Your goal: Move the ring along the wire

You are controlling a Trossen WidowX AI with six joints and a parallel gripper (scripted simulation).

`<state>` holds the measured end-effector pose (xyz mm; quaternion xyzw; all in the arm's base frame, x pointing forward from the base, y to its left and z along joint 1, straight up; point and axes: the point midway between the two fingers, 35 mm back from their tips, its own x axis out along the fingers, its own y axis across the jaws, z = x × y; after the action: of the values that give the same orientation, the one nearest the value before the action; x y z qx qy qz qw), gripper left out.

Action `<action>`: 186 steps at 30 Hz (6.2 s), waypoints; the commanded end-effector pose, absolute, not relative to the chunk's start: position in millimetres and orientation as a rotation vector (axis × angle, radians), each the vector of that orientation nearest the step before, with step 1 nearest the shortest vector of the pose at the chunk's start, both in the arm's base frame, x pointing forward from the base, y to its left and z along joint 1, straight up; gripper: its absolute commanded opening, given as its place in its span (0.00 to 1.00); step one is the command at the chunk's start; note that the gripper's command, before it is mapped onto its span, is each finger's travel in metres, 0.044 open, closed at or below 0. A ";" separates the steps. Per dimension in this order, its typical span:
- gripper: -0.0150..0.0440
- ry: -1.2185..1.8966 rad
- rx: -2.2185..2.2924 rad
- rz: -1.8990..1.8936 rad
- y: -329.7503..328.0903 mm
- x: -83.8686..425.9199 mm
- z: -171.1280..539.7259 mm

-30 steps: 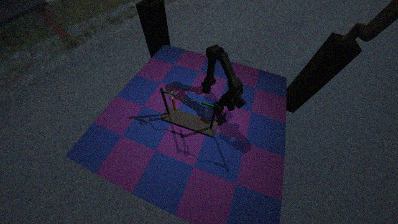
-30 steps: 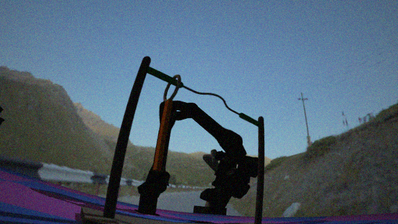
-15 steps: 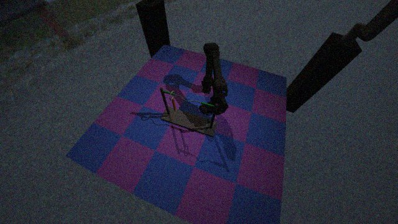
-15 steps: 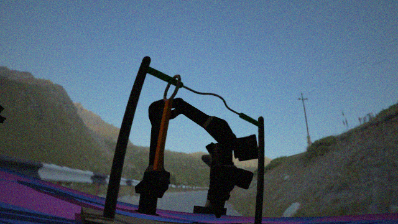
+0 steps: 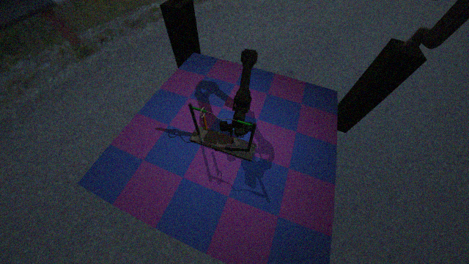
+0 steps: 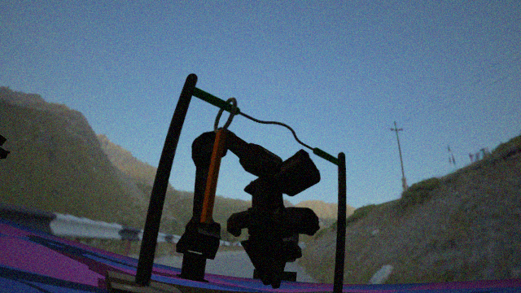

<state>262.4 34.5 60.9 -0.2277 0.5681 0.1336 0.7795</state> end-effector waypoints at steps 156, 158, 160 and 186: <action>0.12 0.074 -0.016 0.029 -113.6 325.7 122.0; 0.04 0.074 -0.016 0.029 -113.6 325.7 122.0; 0.00 0.074 -0.016 0.029 -113.6 325.7 122.0; 0.00 0.073 -0.013 0.024 -115.4 325.9 137.8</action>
<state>325.4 -114.6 134.8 -0.0062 0.0393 0.0132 0.9991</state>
